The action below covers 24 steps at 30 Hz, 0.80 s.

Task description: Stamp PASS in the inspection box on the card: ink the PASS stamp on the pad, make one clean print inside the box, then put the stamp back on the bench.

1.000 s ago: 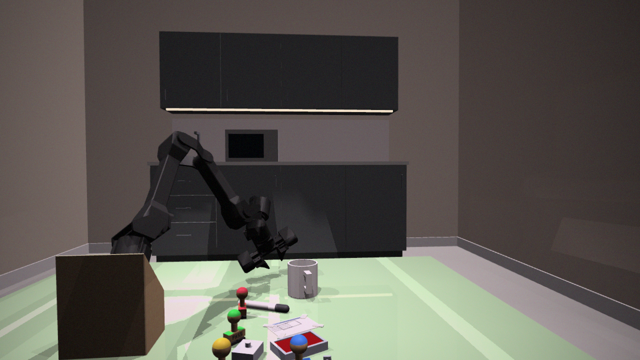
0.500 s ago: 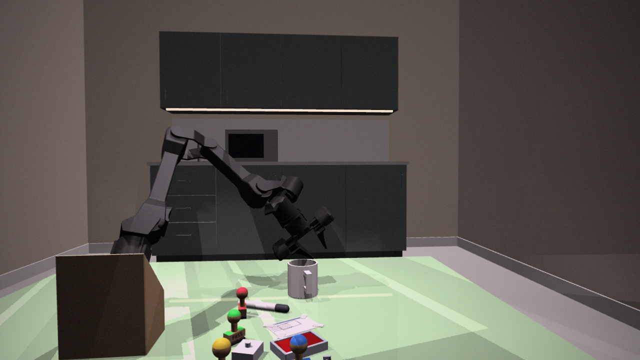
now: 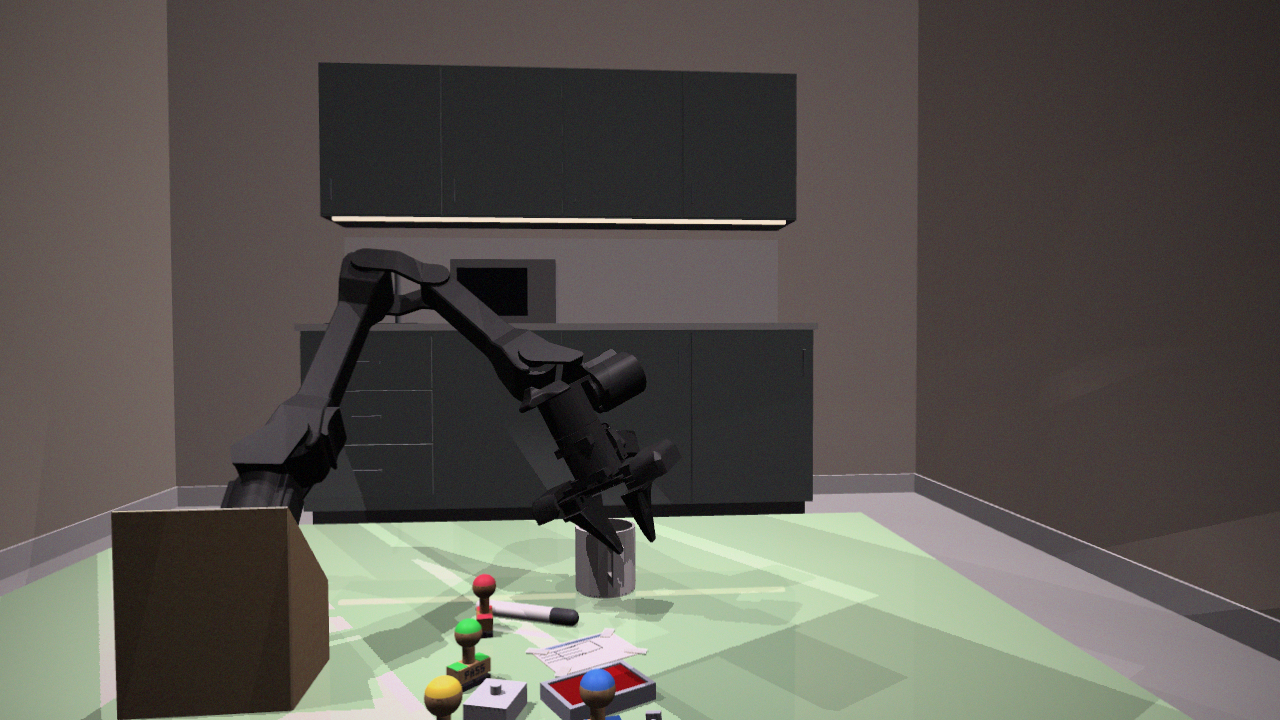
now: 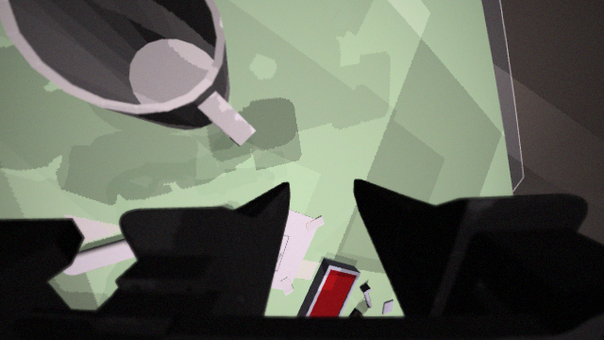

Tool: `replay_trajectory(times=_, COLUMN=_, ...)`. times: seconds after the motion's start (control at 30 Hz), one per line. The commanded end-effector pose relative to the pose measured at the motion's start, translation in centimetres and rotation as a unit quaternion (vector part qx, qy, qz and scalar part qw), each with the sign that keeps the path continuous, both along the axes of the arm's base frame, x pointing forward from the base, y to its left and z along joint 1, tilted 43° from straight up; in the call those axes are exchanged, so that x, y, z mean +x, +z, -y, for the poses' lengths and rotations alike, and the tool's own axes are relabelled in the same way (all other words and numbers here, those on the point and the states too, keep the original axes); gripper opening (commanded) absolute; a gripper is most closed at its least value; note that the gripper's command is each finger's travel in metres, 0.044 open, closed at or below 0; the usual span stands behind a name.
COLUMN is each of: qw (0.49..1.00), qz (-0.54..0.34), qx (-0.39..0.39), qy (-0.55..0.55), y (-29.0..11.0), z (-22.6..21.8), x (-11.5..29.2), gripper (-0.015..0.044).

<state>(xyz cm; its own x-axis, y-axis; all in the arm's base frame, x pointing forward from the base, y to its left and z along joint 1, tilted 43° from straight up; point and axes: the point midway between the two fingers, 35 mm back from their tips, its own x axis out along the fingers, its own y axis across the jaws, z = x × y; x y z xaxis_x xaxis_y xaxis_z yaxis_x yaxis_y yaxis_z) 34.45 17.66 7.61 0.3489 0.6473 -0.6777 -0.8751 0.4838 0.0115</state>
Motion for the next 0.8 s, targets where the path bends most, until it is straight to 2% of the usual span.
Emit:
replay_trajectory(times=0.0, qw=0.990, qz=-0.128, qx=-0.004, qy=-0.058, y=-3.5, z=4.0, x=-2.5, gripper=0.0213)
replay_trajectory(times=0.17, qw=0.939, qz=-0.309, qx=0.004, qy=-0.151, y=-7.5, z=9.6, x=-7.4, gripper=0.0213)
replay_trajectory(times=0.33, qw=0.848, qz=-0.475, qx=0.042, qy=-0.232, y=-8.9, z=12.8, x=-13.1, gripper=0.0213)
replay_trajectory(times=0.43, qw=0.832, qz=-0.496, qx=0.049, qy=-0.242, y=-9.2, z=13.5, x=-14.0, gripper=0.0213)
replay_trajectory(times=0.77, qw=0.832, qz=-0.496, qx=0.049, qy=-0.242, y=-9.3, z=13.6, x=-14.1, gripper=0.0213)
